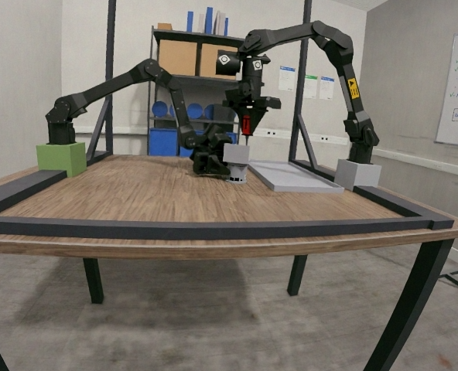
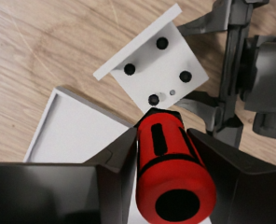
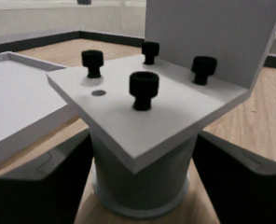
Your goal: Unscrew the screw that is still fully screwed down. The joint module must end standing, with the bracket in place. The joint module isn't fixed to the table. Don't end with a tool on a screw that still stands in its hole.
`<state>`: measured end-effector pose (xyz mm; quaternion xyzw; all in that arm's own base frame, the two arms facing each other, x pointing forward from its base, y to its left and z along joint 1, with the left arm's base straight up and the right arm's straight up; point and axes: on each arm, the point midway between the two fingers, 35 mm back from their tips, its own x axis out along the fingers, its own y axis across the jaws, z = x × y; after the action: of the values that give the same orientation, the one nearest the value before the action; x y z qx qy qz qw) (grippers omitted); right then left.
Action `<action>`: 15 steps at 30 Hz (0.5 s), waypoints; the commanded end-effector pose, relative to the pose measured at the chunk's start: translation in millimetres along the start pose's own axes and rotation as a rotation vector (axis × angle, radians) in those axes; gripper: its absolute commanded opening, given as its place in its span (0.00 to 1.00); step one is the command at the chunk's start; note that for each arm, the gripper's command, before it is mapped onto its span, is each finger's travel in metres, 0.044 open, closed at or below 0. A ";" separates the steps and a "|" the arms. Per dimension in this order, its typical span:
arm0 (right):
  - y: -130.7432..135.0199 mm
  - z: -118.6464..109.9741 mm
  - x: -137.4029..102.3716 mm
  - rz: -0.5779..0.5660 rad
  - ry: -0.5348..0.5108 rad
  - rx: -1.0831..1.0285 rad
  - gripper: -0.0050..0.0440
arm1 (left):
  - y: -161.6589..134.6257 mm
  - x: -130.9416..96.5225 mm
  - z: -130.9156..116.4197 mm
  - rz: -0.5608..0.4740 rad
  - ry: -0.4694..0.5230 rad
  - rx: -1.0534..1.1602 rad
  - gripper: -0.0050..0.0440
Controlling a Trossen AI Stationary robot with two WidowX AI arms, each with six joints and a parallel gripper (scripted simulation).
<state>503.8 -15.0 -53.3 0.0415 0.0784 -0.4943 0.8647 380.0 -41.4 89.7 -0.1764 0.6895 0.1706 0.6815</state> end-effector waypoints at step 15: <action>5.1 14.6 1.6 0.000 -0.012 0.035 0.60 | -4.1 -28.9 4.0 -0.037 -0.056 0.002 0.37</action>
<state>503.8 -15.0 -53.3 0.0415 0.0784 -0.4943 0.8647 380.1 -41.4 94.7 -0.1764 0.6896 0.1706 0.6814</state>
